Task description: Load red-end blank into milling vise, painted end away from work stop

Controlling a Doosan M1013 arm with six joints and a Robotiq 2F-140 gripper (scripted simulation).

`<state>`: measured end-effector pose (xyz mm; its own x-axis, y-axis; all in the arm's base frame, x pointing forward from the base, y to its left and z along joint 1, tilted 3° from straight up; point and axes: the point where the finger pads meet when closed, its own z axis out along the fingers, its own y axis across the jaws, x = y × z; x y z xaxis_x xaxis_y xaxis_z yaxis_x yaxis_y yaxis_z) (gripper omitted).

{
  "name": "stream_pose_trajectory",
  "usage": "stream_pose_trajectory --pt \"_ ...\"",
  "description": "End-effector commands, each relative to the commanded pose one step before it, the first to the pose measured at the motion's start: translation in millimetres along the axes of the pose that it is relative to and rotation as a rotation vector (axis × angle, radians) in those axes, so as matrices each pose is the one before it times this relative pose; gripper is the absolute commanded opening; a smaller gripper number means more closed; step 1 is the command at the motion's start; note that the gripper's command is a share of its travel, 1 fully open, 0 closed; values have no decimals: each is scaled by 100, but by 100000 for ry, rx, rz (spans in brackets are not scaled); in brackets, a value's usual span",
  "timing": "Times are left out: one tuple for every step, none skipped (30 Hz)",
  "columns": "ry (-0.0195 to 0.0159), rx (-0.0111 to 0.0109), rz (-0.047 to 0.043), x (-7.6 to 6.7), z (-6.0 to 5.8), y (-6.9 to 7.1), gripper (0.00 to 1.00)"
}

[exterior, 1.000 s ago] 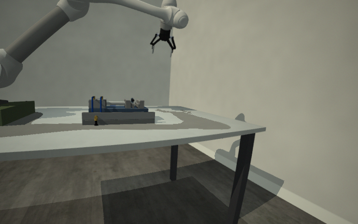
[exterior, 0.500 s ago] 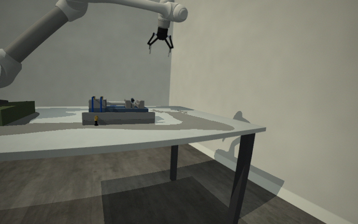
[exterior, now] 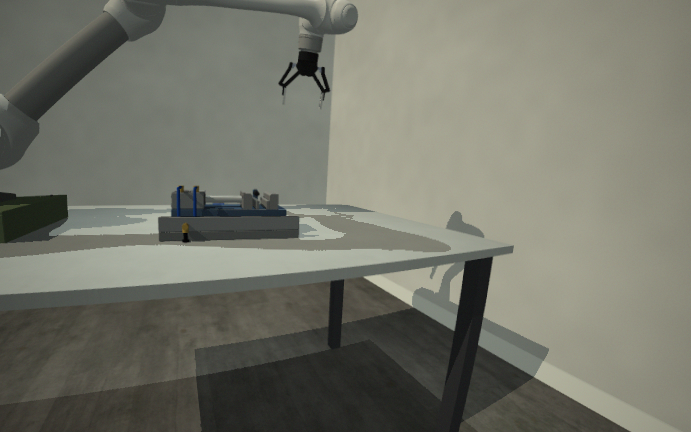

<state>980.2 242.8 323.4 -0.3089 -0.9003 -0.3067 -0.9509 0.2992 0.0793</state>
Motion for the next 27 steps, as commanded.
stream_pose_trajectory --pt "3470 84 -2230 437 28 502 100" --pt "1294 23 -823 161 21 186 100" --pt "1294 23 -823 159 23 187 100" --pt "1294 23 -823 157 25 188 100" --pt "1294 23 -823 155 27 190 100" --pt "0 0 0 0 0 0 100" --pt "0 0 0 0 0 0 100" --pt "1006 10 -634 132 -4 135 100" --pt "1294 23 -823 152 30 192 100" --pt "1294 23 -823 150 32 193 100" --pt "1294 23 -823 148 34 194 100" --pt "1294 23 -823 146 36 196 100" --pt "1294 23 -823 144 38 197 100" --pt "1294 23 -823 142 40 198 100" --pt "1294 23 -823 139 41 199 100" --pt "1294 23 -823 137 43 200 100" --pt "1294 23 -823 135 45 201 100" --pt "1294 23 -823 133 47 203 100" --pt "1294 23 -823 130 48 204 100" --pt "1294 23 -823 128 50 205 100" --pt "1294 23 -823 126 52 206 100" --pt "1294 23 -823 123 53 207 100" --pt "0 0 0 0 0 0 100" --pt "0 0 0 0 0 0 100" --pt "160 -30 -100 152 42 219 100" --pt "441 10 -281 163 74 281 100" --pt "441 10 -281 162 75 282 100"
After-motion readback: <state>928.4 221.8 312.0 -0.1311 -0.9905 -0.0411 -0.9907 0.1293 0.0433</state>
